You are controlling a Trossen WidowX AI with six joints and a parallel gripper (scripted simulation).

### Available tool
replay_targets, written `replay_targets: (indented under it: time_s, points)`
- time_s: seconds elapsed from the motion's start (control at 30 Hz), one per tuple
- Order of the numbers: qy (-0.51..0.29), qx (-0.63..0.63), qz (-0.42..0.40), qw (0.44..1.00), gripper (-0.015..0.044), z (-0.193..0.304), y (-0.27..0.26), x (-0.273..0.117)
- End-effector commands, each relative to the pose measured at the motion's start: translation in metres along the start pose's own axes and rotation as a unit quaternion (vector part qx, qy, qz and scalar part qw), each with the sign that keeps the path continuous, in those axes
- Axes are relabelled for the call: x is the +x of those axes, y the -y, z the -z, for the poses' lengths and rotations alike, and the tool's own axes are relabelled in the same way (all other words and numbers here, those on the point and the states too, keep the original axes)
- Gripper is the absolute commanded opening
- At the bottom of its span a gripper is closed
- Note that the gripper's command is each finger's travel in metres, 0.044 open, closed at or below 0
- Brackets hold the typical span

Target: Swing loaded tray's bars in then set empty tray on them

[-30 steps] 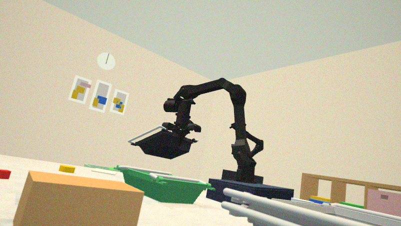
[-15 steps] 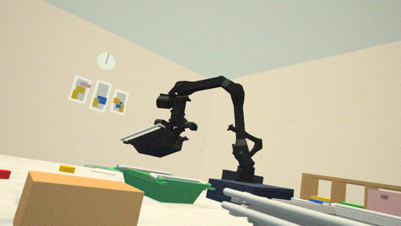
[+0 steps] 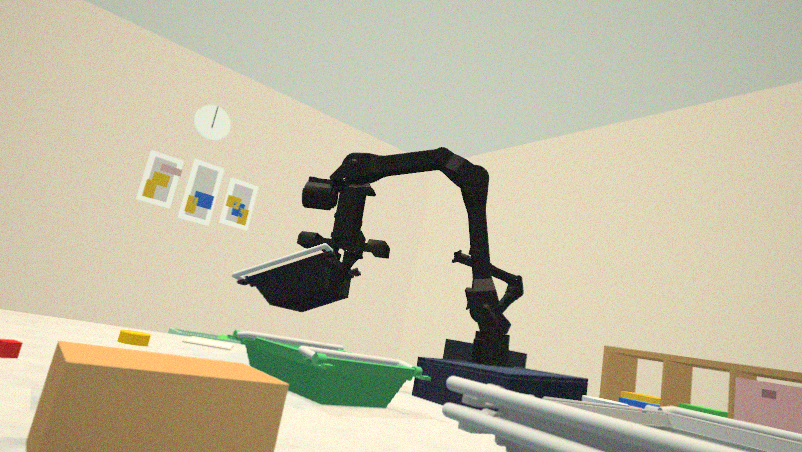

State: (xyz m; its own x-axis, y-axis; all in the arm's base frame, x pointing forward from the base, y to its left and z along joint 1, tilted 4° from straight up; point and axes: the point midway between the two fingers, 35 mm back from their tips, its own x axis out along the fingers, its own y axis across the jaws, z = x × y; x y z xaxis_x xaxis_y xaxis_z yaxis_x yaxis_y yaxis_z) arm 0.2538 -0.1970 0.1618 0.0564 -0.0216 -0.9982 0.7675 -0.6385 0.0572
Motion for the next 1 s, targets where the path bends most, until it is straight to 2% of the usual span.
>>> replay_targets:
  time_s: [0.0, 0.97]
  points:
    - [0.002, -0.032, -0.010, 0.999, 0.0000, 0.016, -0.002, -0.005]
    - [0.000, -0.221, -0.011, 0.975, 0.0000, 0.122, 0.025, -0.005]
